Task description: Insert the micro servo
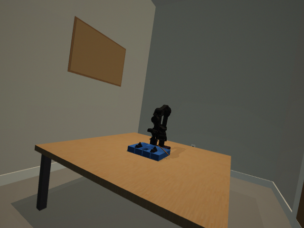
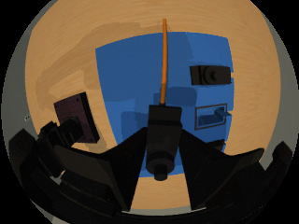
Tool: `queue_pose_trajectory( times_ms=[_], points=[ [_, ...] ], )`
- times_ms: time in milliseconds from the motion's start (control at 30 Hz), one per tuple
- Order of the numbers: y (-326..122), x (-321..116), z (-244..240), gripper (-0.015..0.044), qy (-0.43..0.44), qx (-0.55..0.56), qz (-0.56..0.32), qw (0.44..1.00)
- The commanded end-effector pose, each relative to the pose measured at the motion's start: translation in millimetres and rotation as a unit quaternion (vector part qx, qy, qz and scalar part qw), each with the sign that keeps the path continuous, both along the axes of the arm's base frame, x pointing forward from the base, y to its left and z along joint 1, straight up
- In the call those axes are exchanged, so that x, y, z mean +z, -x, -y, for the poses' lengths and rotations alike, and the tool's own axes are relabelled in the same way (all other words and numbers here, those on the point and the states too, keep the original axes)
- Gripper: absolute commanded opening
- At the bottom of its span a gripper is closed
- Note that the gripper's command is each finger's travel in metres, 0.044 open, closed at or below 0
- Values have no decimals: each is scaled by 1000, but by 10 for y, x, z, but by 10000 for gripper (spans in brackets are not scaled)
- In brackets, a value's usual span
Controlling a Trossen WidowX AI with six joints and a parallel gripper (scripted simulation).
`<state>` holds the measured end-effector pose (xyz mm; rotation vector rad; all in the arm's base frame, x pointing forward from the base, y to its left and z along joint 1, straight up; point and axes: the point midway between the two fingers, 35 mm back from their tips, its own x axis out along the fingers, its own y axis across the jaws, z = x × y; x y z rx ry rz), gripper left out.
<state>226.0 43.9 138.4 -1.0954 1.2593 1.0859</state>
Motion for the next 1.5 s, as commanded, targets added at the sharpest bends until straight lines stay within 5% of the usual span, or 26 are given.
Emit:
queue_pose_trajectory(
  times_ms=[0, 300, 733, 1467],
  points=[
    [5, 9, 155, 0, 2, 0, 2, 1000],
    [-2, 9, 288, 0, 2, -28, 2, 1000],
    [-2, 9, 289, 0, -2, -243, 1, 970],
    [-2, 10, 289, 0, -9, -583, -1, 812]
  ],
)
